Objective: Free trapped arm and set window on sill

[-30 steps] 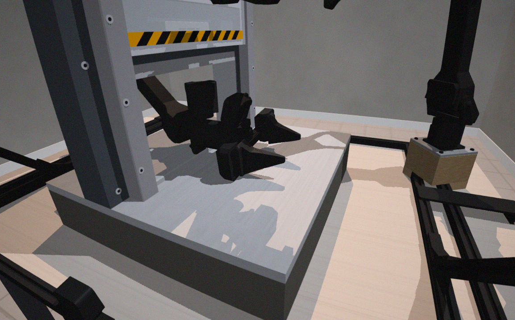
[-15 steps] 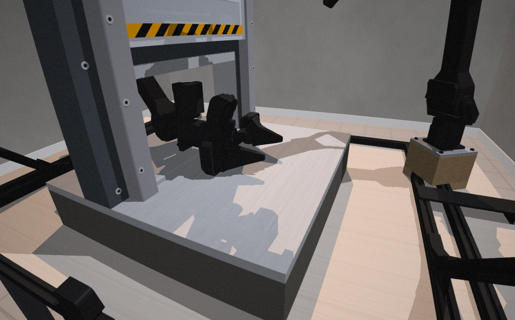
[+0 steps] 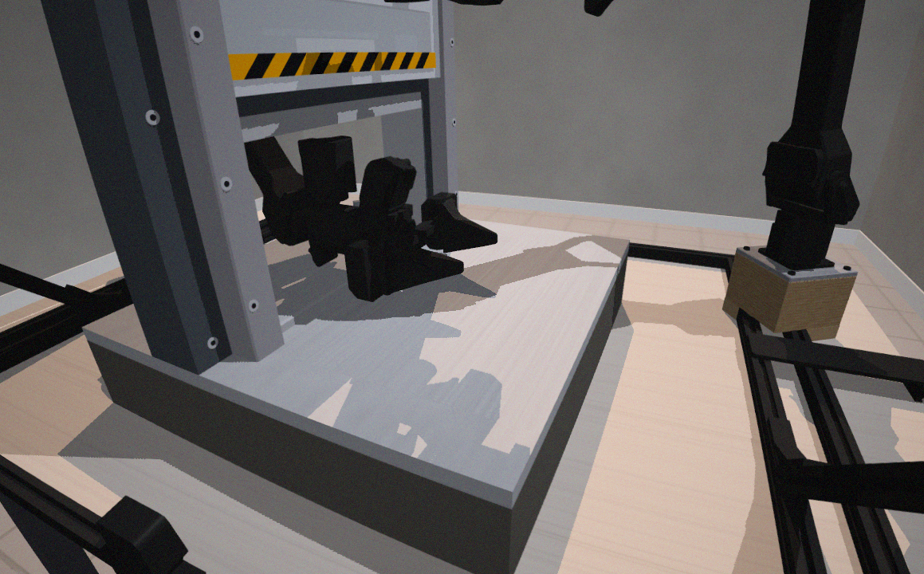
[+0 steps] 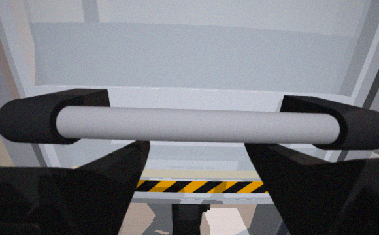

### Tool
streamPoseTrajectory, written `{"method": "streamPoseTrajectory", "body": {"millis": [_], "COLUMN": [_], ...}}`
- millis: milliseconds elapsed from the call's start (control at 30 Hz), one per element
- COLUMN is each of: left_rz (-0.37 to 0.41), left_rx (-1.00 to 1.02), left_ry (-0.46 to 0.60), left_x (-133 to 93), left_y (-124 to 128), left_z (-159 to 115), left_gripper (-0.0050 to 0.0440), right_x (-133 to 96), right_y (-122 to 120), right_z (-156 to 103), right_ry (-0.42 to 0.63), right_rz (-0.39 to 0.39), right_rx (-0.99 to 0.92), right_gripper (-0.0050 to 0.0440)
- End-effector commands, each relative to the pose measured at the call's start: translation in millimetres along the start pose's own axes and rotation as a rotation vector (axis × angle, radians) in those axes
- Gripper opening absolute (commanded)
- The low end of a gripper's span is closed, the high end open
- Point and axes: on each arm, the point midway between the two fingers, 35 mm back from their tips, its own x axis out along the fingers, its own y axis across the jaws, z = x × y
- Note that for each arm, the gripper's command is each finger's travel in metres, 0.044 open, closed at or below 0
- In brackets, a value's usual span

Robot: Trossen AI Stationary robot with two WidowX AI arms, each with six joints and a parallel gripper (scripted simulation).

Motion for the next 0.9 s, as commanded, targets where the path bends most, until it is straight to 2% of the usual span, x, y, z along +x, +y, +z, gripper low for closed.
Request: {"method": "streamPoseTrajectory", "body": {"millis": [0, 533, 867], "left_rz": [0.002, 0.005, 0.005], "left_rx": [-0.001, -0.005, -0.005], "left_ry": [-0.002, -0.012, -0.012], "left_x": [-7.9, -61.4, -62.2], "left_y": [-0.2, 1.4, 1.5], "left_z": [1.5, 8.5, 8.6], "left_gripper": [0.04, 0.04, 0.04], "right_x": [-8.0, -8.0, -8.0], "right_y": [-3.8, -3.8, -3.8], "right_z": [44.0, 44.0, 44.0], "right_ry": [-0.07, -0.07, -0.07], "right_rz": [0.01, 0.01, 0.01], "right_rx": [0.066, 0.066, 0.066], "right_gripper": [0.04, 0.04, 0.04]}}
